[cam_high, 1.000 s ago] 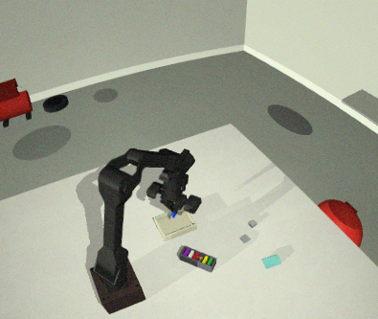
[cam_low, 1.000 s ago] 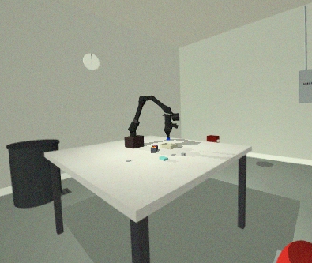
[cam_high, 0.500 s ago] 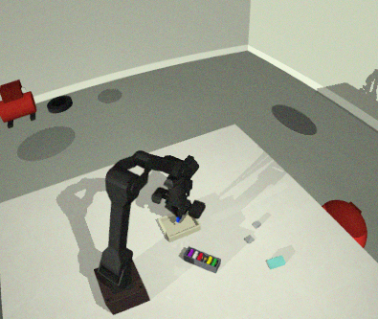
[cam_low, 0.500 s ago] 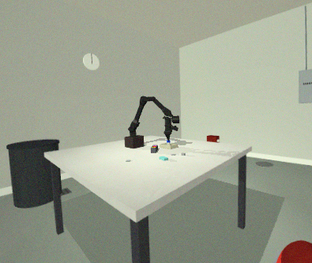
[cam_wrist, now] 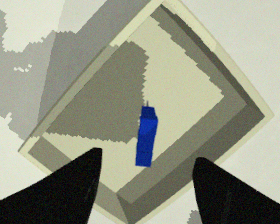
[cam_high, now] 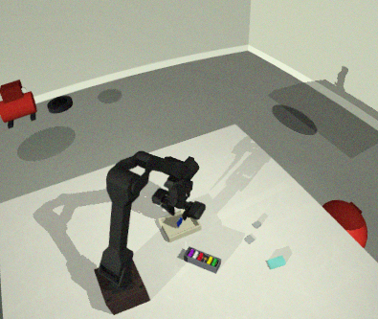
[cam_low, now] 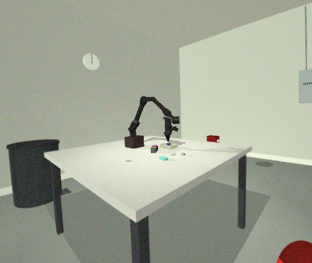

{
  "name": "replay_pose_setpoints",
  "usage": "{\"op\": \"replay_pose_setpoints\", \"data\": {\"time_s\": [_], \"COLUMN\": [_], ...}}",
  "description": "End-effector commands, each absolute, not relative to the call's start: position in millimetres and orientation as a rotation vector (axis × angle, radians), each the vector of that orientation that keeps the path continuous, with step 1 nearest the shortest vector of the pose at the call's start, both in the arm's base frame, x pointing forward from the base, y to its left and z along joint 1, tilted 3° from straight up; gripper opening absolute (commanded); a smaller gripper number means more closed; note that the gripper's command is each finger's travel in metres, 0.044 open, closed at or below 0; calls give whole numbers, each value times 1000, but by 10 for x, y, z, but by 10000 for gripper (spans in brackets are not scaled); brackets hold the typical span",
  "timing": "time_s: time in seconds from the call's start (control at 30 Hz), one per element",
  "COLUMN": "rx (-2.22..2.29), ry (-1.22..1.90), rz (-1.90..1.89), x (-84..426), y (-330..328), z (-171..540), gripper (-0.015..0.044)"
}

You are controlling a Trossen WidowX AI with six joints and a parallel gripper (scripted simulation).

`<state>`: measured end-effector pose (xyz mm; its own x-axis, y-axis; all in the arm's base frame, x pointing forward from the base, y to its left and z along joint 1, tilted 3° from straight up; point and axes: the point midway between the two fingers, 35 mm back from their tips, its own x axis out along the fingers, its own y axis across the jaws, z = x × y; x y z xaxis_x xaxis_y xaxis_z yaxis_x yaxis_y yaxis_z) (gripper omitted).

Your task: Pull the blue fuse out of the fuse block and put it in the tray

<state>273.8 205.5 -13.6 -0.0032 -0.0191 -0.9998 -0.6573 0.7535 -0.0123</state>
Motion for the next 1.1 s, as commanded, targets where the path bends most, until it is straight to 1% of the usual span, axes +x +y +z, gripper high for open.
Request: {"op": "replay_pose_setpoints", "data": {"time_s": [0.0,0.13,1.07], "rx": [-575,-570,-576], "ry": [1507,1508,1508], "rz": [548,549,548], "x": [2740,2734,2735], "y": [2057,2064,2055], "z": [-103,235,210], "gripper": [330,330,330]}}
